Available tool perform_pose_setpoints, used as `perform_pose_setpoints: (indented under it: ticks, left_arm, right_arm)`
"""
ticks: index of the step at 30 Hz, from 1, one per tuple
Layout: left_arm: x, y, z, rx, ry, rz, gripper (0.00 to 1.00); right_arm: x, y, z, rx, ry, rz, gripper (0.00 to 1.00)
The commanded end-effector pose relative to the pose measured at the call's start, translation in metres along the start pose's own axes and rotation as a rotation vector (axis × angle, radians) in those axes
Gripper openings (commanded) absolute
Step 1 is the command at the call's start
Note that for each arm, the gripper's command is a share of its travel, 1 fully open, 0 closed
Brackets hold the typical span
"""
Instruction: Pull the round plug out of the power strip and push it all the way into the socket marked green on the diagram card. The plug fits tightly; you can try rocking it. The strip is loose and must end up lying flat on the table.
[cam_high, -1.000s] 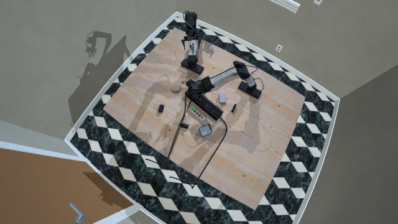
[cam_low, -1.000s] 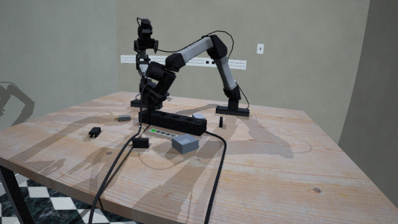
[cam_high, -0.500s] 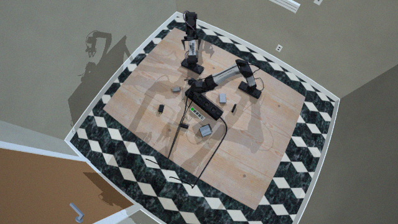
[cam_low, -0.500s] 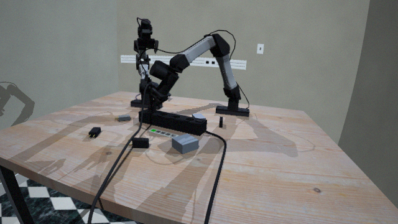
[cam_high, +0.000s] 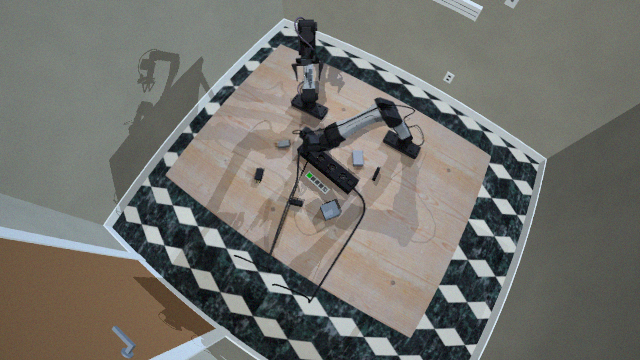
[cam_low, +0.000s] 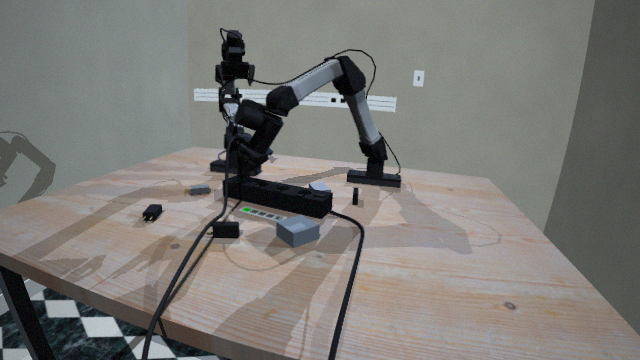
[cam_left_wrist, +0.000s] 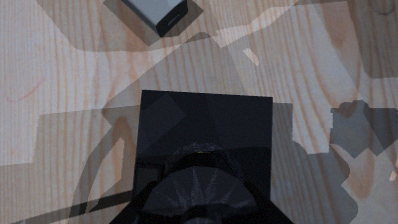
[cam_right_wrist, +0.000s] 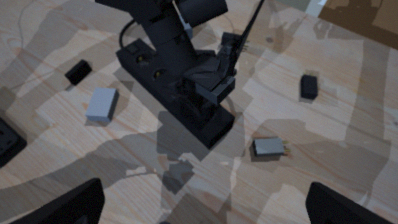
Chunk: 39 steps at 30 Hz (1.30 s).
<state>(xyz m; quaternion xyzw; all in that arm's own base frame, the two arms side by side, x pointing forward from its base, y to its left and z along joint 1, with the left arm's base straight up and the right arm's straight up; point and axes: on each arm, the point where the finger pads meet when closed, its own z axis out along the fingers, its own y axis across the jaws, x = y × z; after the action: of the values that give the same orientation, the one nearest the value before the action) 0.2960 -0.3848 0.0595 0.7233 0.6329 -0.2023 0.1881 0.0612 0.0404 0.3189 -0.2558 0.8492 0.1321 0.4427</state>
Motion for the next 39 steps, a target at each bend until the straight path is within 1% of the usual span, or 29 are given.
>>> perform_pose_setpoints:
  ticks: [1,3,7,9,12,15,18,21,25,27,29,31,33,37,39]
  left_arm:
    - [0.065,-0.031,0.038,0.022,0.197,-0.049,0.33]
    - [0.065,-0.037,0.039,-0.016,0.178,-0.033,0.33]
    - [0.072,-0.035,0.041,0.064,0.203,-0.076,0.33]
    - [0.067,-0.026,0.038,0.097,0.199,-0.088,0.33]
    - [0.068,-0.024,0.037,0.109,0.201,-0.095,0.33]
    - [0.067,-0.019,0.036,0.15,0.217,-0.113,0.33]
    - [0.063,-0.019,0.032,0.112,0.215,-0.09,0.33]
    - [0.067,-0.028,0.036,0.073,0.22,-0.073,0.33]
    - [0.065,-0.037,0.039,-0.016,0.178,-0.033,0.33]
    - [0.07,-0.035,0.043,0.021,0.19,-0.055,0.33]
    - [0.07,-0.035,0.043,0.021,0.19,-0.055,0.33]
    - [0.072,-0.035,0.041,0.064,0.203,-0.073,0.33]
    - [0.067,-0.026,0.038,0.097,0.199,-0.088,0.33]
    - [0.067,-0.019,0.036,0.15,0.221,-0.112,0.33]
    - [0.064,-0.018,0.035,0.124,0.22,-0.096,0.33]
  right_arm:
    - [-0.005,-0.001,-0.004,0.003,-0.02,0.003,1.0]
    - [-0.005,-0.001,-0.004,0.003,-0.02,0.003,1.0]
    - [-0.005,-0.001,-0.004,0.003,-0.02,0.003,1.0]
    - [-0.005,-0.001,-0.004,0.003,-0.02,0.003,1.0]
    - [-0.005,-0.001,-0.004,0.003,-0.02,0.003,1.0]
    - [-0.005,-0.001,-0.004,0.003,-0.02,0.003,1.0]
    - [-0.005,-0.001,-0.004,0.003,-0.02,0.003,1.0]
    - [-0.005,-0.001,-0.004,0.003,-0.02,0.003,1.0]
    - [-0.005,-0.001,-0.004,0.003,-0.02,0.003,1.0]
    - [-0.005,-0.001,-0.004,0.003,-0.02,0.003,1.0]
    - [-0.005,-0.001,-0.004,0.003,-0.02,0.003,1.0]
    - [-0.005,-0.001,-0.004,0.003,-0.02,0.003,1.0]
    - [-0.005,-0.001,-0.004,0.003,-0.02,0.003,1.0]
    - [-0.005,-0.001,-0.004,0.003,-0.02,0.003,1.0]
    - [-0.005,-0.001,-0.004,0.003,-0.02,0.003,1.0]
